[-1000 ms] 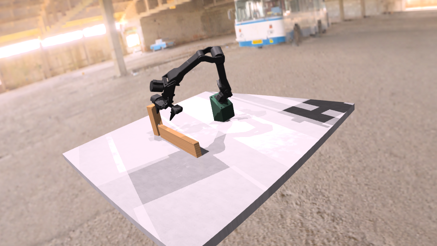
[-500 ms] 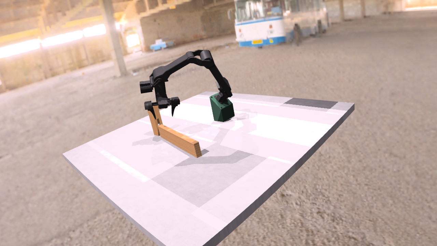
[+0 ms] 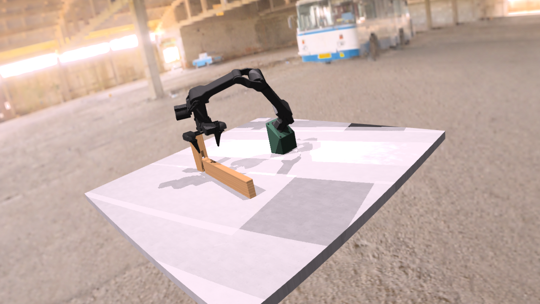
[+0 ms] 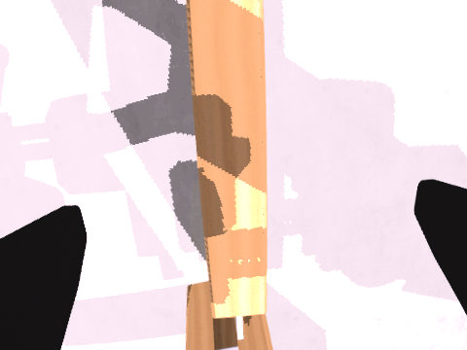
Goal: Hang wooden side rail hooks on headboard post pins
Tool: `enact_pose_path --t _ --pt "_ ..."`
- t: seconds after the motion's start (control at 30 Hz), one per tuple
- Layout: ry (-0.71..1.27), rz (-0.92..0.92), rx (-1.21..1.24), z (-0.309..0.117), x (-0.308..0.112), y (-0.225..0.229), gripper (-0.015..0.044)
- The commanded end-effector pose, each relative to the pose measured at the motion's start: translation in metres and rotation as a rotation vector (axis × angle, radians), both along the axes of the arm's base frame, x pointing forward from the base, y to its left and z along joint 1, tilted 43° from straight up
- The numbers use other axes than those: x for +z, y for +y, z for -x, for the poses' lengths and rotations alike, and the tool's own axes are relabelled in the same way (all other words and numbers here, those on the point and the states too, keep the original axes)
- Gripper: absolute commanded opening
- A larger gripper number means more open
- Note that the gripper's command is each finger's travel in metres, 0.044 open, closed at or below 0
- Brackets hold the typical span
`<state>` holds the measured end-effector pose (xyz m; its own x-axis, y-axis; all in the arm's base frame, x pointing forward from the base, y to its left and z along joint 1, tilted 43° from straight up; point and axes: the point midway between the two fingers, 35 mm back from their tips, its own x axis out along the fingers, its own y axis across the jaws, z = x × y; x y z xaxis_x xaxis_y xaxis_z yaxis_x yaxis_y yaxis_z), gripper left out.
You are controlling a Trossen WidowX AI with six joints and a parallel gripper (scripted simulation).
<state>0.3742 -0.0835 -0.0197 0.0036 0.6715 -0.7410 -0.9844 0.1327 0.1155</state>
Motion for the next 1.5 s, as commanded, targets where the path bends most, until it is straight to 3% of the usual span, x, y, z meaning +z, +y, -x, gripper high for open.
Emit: enact_pose_path --t 0.0,1.47 --pt "0.004 -0.01 0.004 0.001 -0.015 0.017 0.044" --pt "0.003 -0.012 0.004 0.0 -0.07 0.068 0.044"
